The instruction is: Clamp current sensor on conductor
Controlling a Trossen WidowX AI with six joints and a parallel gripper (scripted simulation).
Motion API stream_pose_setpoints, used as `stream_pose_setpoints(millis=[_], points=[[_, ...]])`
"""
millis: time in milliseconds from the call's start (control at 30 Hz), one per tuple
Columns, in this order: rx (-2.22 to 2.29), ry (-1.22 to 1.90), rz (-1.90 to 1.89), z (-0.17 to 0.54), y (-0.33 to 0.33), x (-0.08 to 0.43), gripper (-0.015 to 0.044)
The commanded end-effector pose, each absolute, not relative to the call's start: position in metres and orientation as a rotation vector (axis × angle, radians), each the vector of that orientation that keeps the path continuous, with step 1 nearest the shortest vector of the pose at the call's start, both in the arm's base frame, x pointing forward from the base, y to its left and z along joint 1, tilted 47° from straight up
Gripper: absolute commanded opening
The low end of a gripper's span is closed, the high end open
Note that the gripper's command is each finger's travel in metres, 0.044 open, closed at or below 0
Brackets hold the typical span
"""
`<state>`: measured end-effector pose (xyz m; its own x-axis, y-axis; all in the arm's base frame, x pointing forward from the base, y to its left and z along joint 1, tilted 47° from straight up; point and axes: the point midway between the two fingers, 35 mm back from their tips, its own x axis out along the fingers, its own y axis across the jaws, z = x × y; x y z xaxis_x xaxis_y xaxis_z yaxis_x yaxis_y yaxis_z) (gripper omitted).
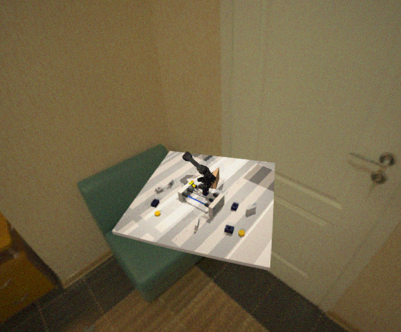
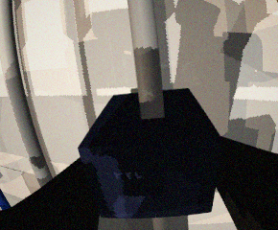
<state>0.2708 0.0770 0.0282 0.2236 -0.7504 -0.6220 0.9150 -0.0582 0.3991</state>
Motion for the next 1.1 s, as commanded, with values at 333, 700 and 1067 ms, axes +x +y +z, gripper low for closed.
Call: stream_pose_setpoints(millis=[333,700,1067], points=[[0.875,0.238,-1.38,0.0285,0.0771,0.2706,0.0255],[0.875,0.238,-1.38,0.0285,0.0771,0.2706,0.0255],[0.875,0.238,-1.38,0.0285,0.0771,0.2706,0.0255]])
